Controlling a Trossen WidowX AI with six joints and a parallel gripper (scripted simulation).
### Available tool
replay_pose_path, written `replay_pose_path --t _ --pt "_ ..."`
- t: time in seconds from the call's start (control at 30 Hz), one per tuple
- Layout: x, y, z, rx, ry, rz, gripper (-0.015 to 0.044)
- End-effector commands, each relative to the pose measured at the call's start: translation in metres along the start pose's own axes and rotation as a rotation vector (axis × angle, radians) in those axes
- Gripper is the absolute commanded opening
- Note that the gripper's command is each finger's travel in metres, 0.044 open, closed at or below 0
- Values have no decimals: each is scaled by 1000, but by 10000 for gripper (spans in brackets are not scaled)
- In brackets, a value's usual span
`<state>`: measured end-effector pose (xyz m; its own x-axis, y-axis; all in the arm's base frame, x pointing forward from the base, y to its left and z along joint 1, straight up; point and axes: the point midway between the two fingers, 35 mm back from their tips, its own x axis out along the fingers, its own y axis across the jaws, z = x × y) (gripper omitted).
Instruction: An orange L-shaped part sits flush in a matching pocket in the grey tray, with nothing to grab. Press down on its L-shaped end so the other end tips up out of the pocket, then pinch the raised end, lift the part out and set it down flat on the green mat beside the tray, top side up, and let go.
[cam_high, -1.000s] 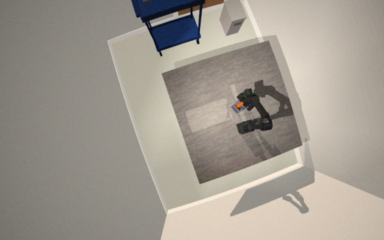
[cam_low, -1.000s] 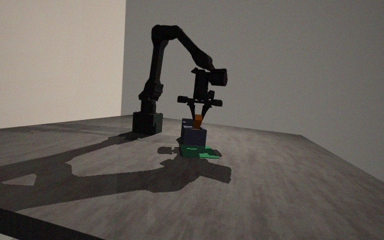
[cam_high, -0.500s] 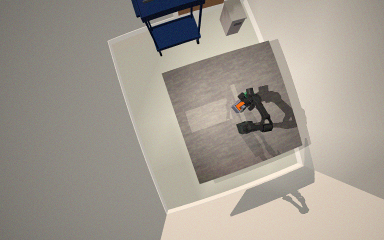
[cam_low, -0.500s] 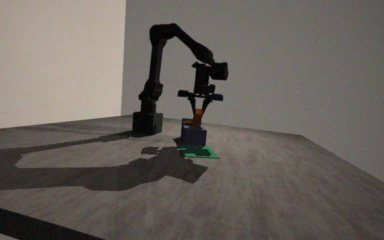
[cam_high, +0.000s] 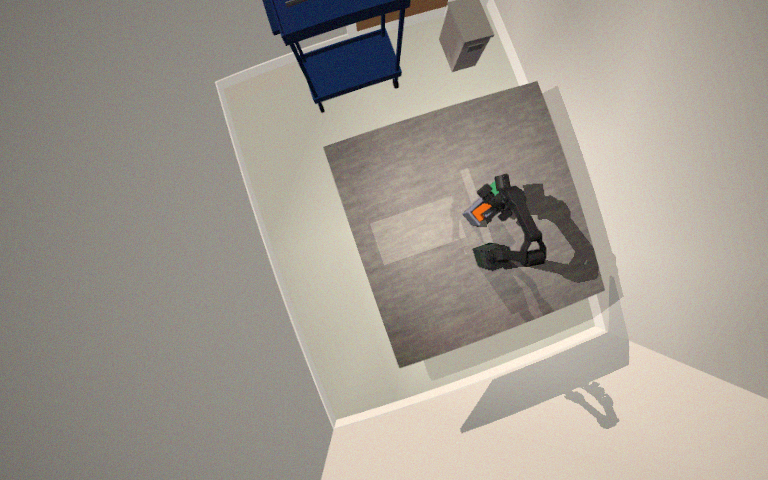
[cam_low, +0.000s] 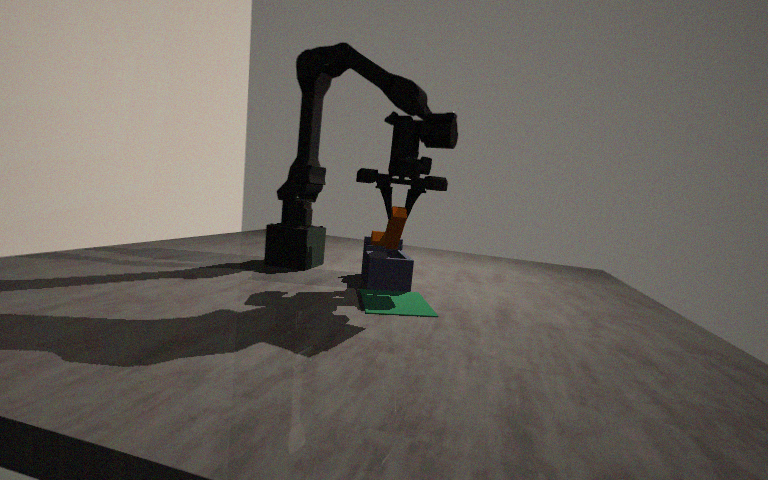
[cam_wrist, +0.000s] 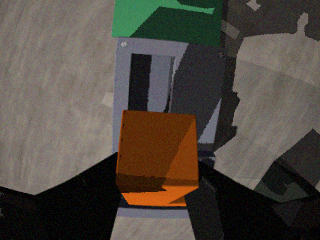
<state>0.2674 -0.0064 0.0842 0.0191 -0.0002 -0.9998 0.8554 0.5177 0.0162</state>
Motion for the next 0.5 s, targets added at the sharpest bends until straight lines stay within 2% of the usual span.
replay_pose_path --t 0.0,0.47 --pt "-8 1 0 4 -2 10 0" --pt "-20 1 0 4 -2 10 0"
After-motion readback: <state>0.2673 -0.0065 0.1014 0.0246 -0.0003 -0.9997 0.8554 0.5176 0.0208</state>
